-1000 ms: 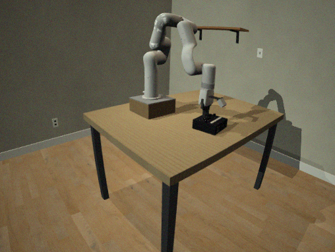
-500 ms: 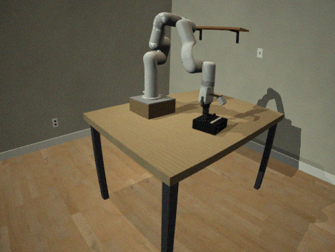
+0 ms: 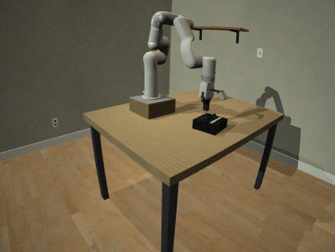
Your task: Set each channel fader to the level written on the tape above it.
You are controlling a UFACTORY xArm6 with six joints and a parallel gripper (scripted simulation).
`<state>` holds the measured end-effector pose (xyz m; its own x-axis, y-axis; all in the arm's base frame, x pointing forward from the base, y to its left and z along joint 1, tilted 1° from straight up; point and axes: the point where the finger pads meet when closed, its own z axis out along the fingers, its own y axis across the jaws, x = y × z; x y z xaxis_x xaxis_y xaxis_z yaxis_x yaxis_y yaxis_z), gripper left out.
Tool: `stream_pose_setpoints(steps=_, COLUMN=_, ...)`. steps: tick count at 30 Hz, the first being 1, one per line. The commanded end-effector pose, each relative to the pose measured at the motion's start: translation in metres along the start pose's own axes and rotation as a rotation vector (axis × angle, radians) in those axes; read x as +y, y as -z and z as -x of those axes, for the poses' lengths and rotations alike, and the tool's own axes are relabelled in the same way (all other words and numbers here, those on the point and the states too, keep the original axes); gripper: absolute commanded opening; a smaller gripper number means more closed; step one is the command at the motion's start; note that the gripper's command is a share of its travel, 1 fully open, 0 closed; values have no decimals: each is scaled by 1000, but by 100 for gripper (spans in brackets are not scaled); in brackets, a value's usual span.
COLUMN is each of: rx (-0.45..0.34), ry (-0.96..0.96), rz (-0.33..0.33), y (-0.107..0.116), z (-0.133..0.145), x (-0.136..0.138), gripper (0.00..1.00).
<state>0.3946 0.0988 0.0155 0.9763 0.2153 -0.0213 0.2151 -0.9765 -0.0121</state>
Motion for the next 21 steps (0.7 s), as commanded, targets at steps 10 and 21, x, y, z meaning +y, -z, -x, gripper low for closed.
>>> stream_pose_setpoints(steps=10, rx=3, ry=0, rz=0, y=2, z=-1, x=0, gripper=100)
stream_pose_setpoints(steps=21, rx=3, ry=0, rz=0, y=28, z=-1, x=0, gripper=100)
